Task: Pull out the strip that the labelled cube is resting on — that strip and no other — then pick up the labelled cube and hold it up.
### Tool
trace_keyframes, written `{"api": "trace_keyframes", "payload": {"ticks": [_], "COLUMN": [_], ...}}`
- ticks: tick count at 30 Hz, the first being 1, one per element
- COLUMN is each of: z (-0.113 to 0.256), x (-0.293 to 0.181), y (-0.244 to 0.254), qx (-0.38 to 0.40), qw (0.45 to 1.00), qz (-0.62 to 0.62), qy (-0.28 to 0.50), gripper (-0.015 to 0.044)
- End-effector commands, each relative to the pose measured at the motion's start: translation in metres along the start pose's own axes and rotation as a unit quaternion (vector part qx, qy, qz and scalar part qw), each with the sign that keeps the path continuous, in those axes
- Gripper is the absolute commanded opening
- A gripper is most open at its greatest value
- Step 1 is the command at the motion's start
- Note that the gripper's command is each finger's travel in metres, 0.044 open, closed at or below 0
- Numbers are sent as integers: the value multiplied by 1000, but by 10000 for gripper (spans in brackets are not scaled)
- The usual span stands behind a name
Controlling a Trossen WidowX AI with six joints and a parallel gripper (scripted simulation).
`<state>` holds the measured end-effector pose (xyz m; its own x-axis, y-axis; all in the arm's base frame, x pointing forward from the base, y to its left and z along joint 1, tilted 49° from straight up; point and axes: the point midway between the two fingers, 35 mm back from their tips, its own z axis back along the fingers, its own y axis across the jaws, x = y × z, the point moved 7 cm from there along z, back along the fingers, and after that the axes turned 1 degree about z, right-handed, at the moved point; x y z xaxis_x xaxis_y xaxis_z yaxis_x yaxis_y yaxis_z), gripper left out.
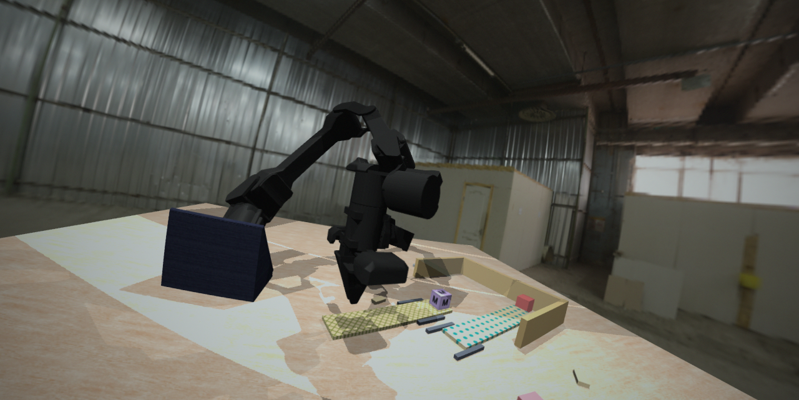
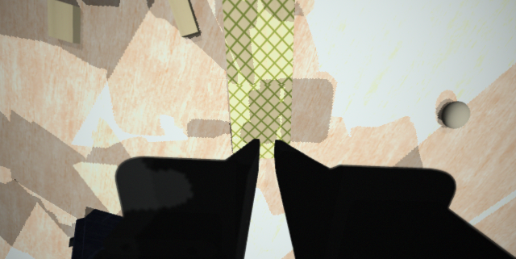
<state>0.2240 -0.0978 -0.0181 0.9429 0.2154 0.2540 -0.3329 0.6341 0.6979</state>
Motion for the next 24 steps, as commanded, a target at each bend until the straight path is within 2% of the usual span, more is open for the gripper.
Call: {"api": "trace_keyframes", "payload": {"ticks": [1,13,24], "z": [2,7,14], "x": [18,62,106], "y": [1,3,5], "qx": [2,2,2], "qw": [1000,1000,1000], "qz": [3,4,5], "qy": [1,1,0], "gripper": [131,440,440]}}
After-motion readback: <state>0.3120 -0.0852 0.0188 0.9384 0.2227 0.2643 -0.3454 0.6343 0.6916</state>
